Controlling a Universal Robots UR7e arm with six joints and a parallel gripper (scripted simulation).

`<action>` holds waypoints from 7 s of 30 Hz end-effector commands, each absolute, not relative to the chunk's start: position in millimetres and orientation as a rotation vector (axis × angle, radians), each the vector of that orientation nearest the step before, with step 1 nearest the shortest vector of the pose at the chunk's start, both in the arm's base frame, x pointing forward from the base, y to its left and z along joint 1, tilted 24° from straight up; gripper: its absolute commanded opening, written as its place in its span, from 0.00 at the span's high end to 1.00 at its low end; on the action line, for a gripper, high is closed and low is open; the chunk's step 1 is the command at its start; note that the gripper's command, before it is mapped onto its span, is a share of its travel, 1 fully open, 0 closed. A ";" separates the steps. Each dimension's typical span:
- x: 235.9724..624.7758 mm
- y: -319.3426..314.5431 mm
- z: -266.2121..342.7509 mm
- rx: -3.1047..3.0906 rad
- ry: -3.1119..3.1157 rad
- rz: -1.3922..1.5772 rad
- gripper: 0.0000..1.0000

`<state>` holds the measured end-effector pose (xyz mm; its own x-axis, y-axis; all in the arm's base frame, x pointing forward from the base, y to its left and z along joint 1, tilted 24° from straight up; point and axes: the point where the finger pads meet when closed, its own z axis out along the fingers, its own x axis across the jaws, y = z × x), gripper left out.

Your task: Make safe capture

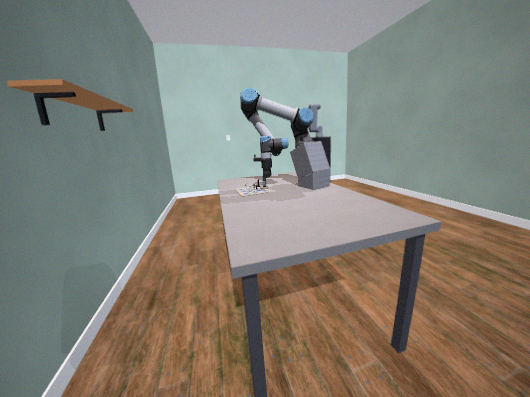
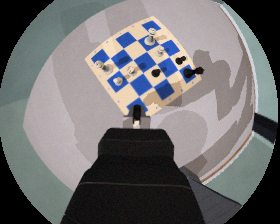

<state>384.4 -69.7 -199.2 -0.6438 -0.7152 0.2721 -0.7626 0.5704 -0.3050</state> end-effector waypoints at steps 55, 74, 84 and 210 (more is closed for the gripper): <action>489.5 9.9 -157.3 1.852 -2.201 0.525 1.00; 495.0 13.0 -158.8 1.879 -2.172 0.520 1.00; 496.2 5.4 -176.0 1.879 -2.172 0.520 1.00; 501.2 -26.9 -249.0 1.879 -2.172 0.520 0.71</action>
<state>500.8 -27.1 -249.5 -0.1563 -0.9071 0.3909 -0.9858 0.1189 -0.1182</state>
